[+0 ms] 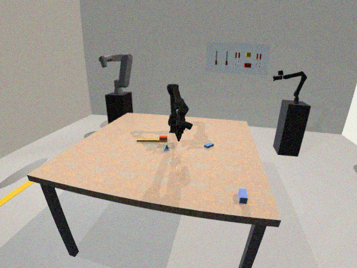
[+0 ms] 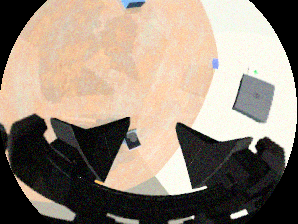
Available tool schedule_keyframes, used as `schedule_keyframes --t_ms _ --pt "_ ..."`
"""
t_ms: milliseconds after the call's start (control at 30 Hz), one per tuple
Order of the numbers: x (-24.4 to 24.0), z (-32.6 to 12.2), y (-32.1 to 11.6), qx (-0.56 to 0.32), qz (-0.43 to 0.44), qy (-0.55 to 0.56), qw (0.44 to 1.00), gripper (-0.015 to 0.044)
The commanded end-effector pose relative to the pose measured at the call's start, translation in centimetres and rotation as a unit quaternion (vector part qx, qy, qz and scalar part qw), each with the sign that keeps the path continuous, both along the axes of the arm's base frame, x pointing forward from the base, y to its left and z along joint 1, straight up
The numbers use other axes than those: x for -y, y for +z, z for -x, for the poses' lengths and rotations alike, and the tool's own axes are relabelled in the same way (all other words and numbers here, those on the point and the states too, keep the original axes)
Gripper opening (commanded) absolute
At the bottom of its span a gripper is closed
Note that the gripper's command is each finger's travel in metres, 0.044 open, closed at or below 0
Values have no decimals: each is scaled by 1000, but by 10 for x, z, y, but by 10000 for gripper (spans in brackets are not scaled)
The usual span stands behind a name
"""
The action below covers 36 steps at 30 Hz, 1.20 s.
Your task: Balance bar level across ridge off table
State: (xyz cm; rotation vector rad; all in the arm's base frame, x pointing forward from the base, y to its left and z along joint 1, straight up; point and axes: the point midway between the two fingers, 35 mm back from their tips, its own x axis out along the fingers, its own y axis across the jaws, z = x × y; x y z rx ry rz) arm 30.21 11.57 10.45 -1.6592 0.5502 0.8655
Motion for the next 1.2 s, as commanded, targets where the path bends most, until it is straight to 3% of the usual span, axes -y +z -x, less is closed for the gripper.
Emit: schedule_keyframes --t_ms 0,567,1167 --pt "12 -5 3 -15 -34 -63 997 315" --pt "70 -9 4 -82 -167 -352 917 315" --pt "128 1 9 -110 -279 -628 718 315"
